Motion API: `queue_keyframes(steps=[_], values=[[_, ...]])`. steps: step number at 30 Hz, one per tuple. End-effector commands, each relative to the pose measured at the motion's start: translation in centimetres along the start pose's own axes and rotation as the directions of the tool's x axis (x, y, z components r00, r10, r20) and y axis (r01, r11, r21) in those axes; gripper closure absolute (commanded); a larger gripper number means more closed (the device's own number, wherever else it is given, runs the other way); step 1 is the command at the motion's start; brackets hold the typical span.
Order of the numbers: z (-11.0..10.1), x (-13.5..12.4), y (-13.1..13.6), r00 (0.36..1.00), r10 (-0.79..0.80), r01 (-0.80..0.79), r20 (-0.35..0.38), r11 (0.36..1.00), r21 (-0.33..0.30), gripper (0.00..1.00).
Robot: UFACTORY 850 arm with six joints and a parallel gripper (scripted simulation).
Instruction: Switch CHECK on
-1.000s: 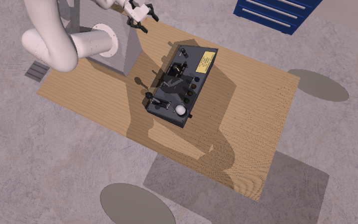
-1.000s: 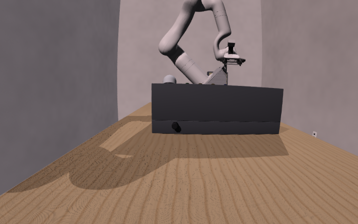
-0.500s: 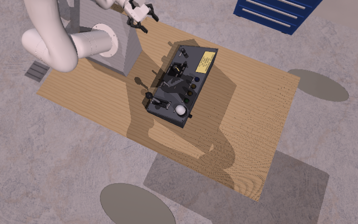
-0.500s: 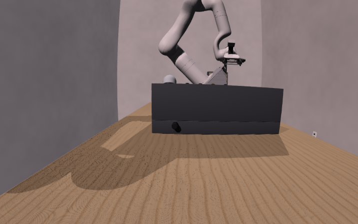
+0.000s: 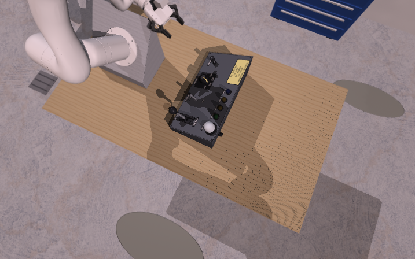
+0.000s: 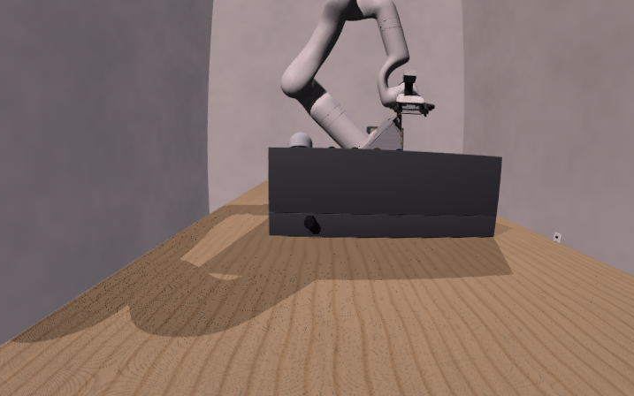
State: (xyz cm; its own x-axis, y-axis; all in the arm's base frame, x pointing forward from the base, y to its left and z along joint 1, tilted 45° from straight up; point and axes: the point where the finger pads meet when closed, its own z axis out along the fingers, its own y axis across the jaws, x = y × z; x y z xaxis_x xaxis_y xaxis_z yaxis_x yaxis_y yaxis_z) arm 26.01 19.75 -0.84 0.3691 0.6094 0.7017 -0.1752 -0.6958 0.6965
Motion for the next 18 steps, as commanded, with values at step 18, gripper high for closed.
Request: queue_keyframes(steps=[18], values=[[8.1, 2.0, 6.7, 0.999, 0.007, -0.006, 0.054, 1.000, -0.016, 0.00]])
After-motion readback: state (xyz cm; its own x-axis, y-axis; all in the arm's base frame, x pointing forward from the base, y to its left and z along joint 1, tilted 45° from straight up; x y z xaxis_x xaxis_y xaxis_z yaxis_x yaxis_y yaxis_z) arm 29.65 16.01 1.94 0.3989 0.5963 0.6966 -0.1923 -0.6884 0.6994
